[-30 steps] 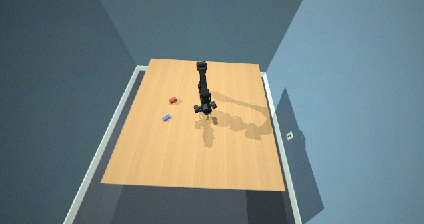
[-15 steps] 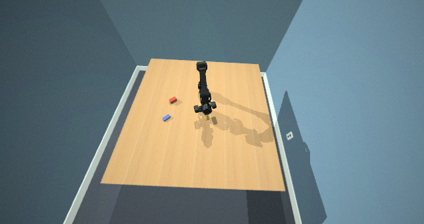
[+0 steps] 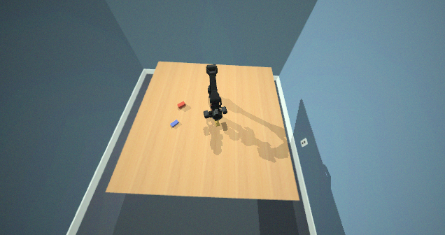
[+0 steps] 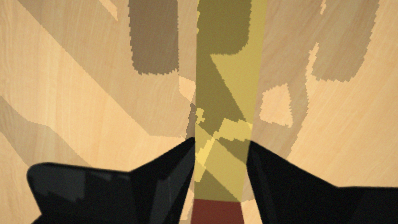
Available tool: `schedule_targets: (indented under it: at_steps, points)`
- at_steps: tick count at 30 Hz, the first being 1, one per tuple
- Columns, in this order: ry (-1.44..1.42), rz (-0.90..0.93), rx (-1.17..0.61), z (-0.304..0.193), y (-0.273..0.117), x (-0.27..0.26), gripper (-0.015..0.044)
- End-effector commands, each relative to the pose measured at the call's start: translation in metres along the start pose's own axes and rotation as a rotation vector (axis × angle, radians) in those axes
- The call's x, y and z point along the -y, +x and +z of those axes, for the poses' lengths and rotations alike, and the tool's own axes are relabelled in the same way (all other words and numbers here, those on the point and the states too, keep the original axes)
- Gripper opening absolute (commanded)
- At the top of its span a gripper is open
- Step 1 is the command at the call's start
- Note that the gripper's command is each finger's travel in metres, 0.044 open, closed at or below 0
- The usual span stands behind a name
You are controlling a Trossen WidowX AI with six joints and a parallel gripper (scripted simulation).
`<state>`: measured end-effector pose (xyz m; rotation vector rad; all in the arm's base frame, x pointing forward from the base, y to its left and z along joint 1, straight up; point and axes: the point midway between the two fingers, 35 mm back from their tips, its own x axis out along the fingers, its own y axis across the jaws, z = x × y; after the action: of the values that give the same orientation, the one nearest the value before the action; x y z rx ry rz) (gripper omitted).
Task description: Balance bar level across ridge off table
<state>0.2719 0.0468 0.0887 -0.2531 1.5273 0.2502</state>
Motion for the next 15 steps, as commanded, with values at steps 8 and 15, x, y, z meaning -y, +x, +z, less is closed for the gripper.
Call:
schedule_targets:
  at_steps: [8,15]
  points:
    - [0.004,0.002,-0.002,-0.0004,0.0003,-0.0004,0.0000]
    - [0.000,0.000,0.000,0.0000,0.0000,0.0000,0.0000]
